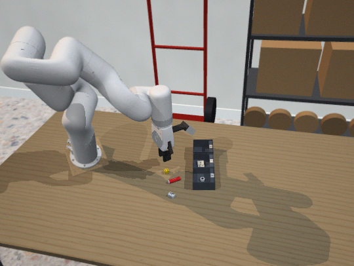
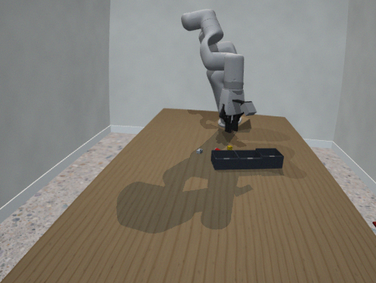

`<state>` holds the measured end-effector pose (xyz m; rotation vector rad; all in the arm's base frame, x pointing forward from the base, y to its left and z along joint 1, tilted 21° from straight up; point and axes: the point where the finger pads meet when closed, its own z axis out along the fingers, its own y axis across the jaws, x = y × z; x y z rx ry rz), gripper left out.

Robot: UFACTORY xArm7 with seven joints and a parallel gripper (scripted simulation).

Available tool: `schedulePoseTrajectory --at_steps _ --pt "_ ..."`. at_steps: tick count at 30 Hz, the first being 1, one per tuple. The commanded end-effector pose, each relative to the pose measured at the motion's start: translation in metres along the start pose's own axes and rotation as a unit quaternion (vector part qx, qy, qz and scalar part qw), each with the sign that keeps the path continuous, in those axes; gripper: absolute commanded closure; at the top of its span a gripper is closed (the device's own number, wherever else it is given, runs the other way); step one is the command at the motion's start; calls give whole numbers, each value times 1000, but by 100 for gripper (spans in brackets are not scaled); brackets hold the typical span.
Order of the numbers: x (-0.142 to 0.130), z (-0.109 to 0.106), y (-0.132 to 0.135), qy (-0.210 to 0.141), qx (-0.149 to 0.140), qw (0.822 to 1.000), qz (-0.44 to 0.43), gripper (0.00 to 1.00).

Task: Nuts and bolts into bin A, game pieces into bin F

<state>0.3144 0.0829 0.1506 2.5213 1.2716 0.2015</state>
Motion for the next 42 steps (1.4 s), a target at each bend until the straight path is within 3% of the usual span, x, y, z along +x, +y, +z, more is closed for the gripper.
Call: schedulePoseTrajectory --at_steps 1,6,40,42 --pt "1 -1 1 3 -9 997 78 70" --pt "1 -1 1 4 -15 990 142 70" --pt "1 -1 1 4 -15 990 141 70" --pt "1 7 1 4 -15 990 142 70"
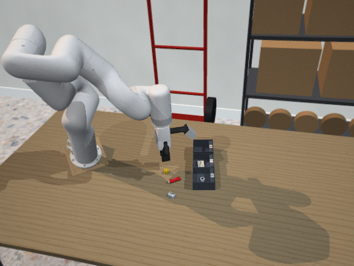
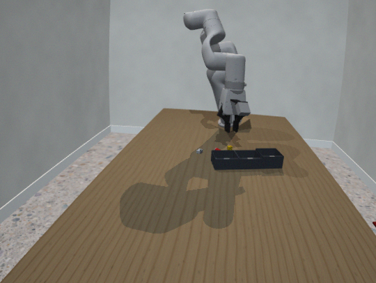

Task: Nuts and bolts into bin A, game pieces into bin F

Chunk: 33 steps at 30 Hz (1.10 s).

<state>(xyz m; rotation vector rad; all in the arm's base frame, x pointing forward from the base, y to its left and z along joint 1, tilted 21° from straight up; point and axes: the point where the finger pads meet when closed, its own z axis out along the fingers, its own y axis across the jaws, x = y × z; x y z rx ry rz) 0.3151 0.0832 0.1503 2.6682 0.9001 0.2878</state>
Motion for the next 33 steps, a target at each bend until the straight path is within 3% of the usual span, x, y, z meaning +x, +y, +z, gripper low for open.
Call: schedulePoseTrajectory --at_steps 1,16,33 --pt "1 11 0 1 0 1000 0 70" --pt "2 63 1 1 0 1000 0 70" --pt "1 75 1 1 0 1000 0 70"
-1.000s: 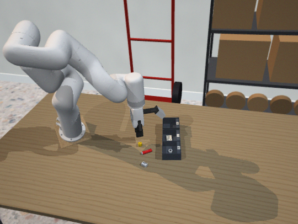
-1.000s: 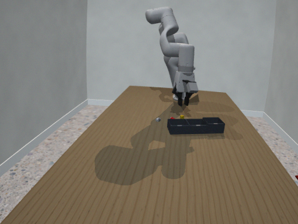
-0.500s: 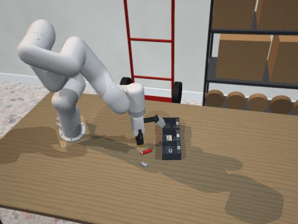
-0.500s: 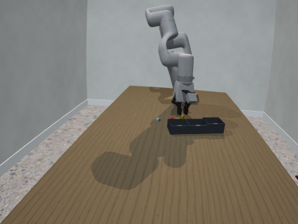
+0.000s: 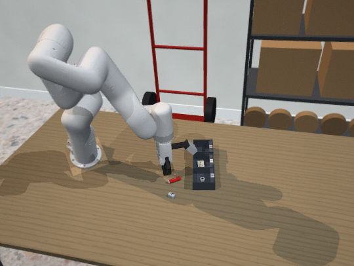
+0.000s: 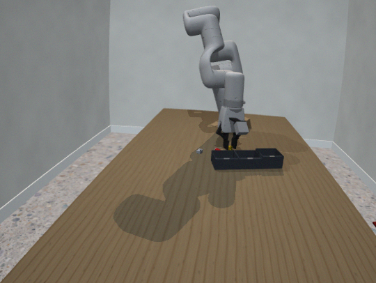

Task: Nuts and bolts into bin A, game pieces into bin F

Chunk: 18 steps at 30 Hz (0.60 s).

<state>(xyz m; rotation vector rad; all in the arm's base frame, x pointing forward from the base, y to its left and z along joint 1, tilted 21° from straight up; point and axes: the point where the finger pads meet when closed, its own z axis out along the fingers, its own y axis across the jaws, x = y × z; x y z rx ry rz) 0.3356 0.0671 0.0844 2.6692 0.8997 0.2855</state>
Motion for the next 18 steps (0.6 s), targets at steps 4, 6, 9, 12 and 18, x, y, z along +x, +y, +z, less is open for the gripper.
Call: schedulePoseTrajectory --at_steps 4,6,9,12,18 --pt "1 4 0 1 -1 1000 0 70" --pt "1 4 0 1 -1 1000 0 70" --pt "1 4 0 1 -1 1000 0 70" --pt "1 4 0 1 -1 1000 0 70" --pt "1 4 0 1 -1 1000 0 100"
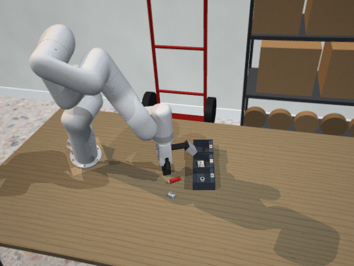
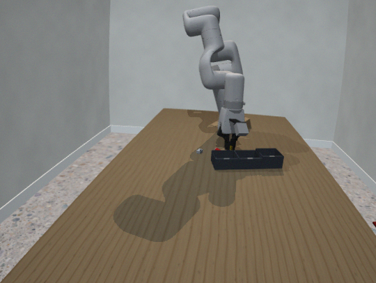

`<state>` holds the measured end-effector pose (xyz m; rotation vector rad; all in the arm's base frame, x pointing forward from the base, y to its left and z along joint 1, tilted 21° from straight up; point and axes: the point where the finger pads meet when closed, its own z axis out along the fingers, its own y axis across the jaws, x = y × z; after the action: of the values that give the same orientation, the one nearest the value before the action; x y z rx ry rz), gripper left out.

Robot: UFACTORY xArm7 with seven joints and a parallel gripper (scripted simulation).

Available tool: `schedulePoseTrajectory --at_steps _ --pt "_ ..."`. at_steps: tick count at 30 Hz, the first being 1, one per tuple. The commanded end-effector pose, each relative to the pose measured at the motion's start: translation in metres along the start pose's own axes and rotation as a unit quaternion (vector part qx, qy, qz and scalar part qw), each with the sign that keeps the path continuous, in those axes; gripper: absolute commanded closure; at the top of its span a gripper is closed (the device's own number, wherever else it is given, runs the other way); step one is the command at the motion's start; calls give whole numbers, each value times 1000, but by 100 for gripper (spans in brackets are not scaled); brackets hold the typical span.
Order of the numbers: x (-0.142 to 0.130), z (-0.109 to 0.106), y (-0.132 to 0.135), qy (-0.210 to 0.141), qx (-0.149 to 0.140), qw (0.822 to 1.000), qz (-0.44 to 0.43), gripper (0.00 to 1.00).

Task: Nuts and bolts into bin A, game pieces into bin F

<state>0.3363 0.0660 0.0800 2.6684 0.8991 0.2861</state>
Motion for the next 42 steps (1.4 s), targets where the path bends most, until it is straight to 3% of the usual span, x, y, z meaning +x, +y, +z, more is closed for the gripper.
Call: schedulePoseTrajectory --at_steps 1,28,42 --pt "1 -1 0 1 0 1000 0 100" --pt "1 -1 0 1 0 1000 0 100" --pt "1 -44 0 2 0 1000 0 100"
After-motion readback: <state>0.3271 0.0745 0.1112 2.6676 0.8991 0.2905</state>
